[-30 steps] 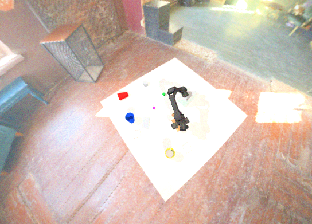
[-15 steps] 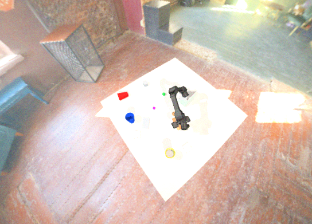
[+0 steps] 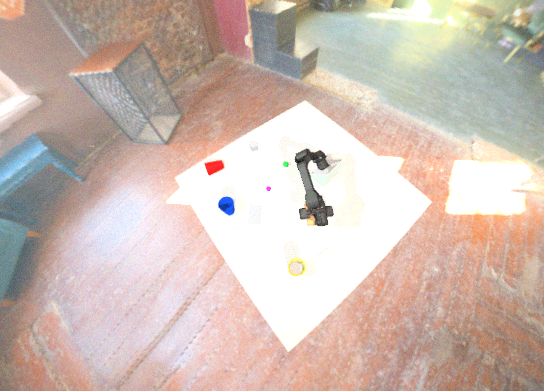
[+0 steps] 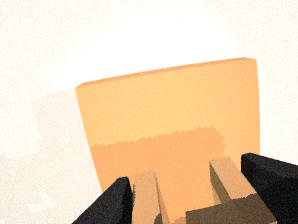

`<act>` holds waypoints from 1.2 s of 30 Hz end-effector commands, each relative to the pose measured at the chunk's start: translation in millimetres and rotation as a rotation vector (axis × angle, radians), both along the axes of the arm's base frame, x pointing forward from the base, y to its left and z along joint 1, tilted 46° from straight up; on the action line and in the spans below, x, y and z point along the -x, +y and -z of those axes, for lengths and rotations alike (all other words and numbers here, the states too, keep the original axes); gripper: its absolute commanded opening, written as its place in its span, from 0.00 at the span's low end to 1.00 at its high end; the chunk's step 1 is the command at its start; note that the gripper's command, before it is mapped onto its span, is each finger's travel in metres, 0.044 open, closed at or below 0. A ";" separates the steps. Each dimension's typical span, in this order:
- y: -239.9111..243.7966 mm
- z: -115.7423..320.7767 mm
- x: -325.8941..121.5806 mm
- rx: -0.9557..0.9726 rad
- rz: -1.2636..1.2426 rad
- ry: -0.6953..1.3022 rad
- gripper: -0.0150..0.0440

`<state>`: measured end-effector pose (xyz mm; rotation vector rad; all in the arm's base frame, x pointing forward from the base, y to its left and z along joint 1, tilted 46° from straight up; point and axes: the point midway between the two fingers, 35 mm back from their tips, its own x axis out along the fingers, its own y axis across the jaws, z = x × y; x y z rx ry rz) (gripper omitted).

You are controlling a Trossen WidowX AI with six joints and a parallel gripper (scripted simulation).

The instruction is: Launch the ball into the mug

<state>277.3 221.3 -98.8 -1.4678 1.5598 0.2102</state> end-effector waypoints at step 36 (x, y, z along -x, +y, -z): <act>-20.6 7.6 -24.6 -0.079 0.296 -0.296 0.25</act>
